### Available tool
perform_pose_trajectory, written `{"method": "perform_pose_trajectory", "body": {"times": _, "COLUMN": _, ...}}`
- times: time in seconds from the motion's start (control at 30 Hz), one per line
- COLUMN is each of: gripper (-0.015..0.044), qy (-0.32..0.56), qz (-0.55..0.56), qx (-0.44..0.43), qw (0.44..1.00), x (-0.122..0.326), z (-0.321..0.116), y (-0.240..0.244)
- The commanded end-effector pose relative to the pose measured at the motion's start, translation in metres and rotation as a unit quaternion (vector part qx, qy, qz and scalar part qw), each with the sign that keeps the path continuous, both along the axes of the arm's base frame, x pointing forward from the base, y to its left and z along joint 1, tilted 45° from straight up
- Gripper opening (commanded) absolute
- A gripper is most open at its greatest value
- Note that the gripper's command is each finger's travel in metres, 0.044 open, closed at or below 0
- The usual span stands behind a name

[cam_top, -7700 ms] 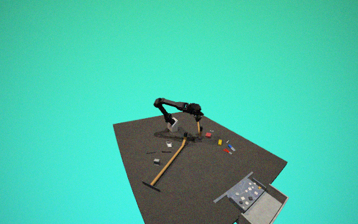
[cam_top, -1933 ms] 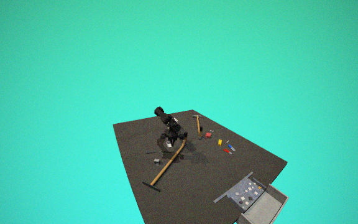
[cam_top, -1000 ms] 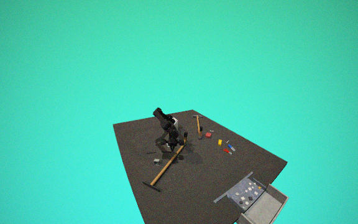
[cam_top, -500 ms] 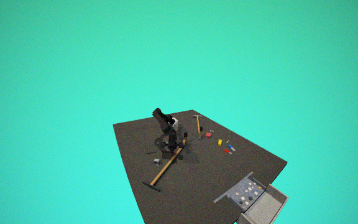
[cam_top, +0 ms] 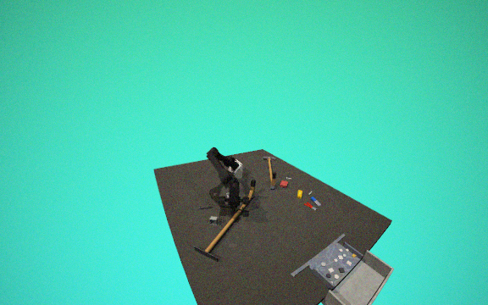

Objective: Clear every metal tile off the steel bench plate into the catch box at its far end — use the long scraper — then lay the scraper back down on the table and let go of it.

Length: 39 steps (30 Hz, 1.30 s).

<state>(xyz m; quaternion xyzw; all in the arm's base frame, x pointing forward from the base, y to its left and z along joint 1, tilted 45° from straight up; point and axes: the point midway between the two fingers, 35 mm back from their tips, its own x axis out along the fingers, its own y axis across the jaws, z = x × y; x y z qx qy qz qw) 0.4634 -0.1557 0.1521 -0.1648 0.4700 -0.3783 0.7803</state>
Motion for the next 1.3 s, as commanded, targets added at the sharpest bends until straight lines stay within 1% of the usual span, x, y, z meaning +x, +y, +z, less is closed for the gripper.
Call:
{"method": "perform_pose_trajectory", "body": {"times": 0.0, "gripper": 0.0000, "qy": 0.002, "qz": 0.002, "qx": 0.000, "qw": 1.000, "x": -0.003, "z": -0.007, "y": -0.006}}
{"method": "perform_pose_trajectory", "body": {"times": 0.23, "gripper": 0.0000, "qy": 0.002, "qz": 0.002, "qx": -0.001, "qw": 1.000, "x": -0.008, "z": -0.007, "y": -0.011}}
{"method": "perform_pose_trajectory", "body": {"times": 1.27, "gripper": 0.0000, "qy": 0.004, "qz": 0.000, "qx": 0.004, "qw": 1.000, "x": -0.051, "z": 0.010, "y": -0.033}}
